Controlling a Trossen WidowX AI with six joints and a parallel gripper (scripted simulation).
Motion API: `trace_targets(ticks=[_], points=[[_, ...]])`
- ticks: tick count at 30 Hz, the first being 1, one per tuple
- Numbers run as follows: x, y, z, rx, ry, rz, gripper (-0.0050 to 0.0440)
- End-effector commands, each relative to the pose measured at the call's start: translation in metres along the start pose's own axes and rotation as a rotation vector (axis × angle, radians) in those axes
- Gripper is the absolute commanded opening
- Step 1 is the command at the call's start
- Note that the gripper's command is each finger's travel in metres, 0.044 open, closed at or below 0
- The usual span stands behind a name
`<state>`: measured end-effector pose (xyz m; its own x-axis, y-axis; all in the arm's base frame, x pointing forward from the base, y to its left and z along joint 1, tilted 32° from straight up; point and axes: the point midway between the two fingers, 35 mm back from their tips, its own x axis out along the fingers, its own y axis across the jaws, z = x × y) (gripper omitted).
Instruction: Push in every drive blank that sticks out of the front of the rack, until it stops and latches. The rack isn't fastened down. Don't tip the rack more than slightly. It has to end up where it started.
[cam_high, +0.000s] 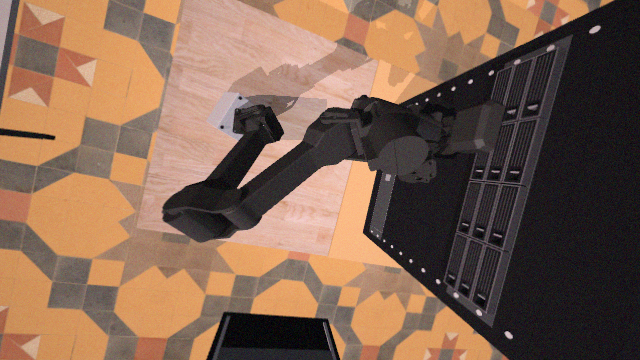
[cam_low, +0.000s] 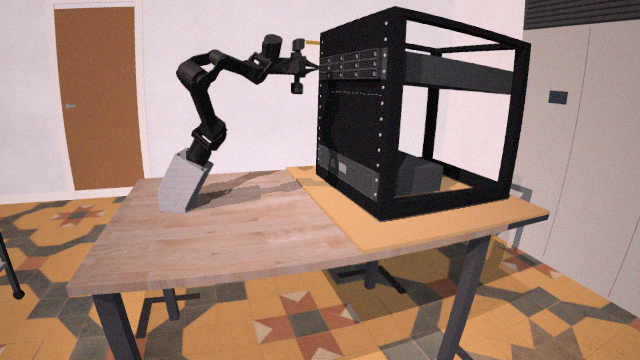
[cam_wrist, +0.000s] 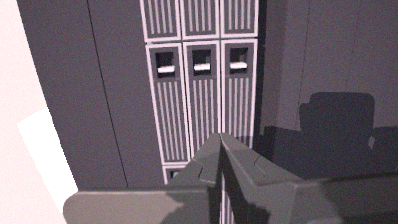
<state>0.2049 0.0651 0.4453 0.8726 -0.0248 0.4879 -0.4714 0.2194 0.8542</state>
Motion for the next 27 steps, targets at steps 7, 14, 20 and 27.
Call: trace_targets(ticks=[7,14,20,27], points=[[-0.004,-0.021,-0.001,0.004,0.001,0.006,-0.005],[0.012,-0.021,-0.001,0.004,0.001,0.006,-0.005],[0.012,-0.021,-0.001,0.004,0.001,0.006,-0.005],[0.012,-0.021,-0.001,0.004,0.001,0.006,-0.005]])
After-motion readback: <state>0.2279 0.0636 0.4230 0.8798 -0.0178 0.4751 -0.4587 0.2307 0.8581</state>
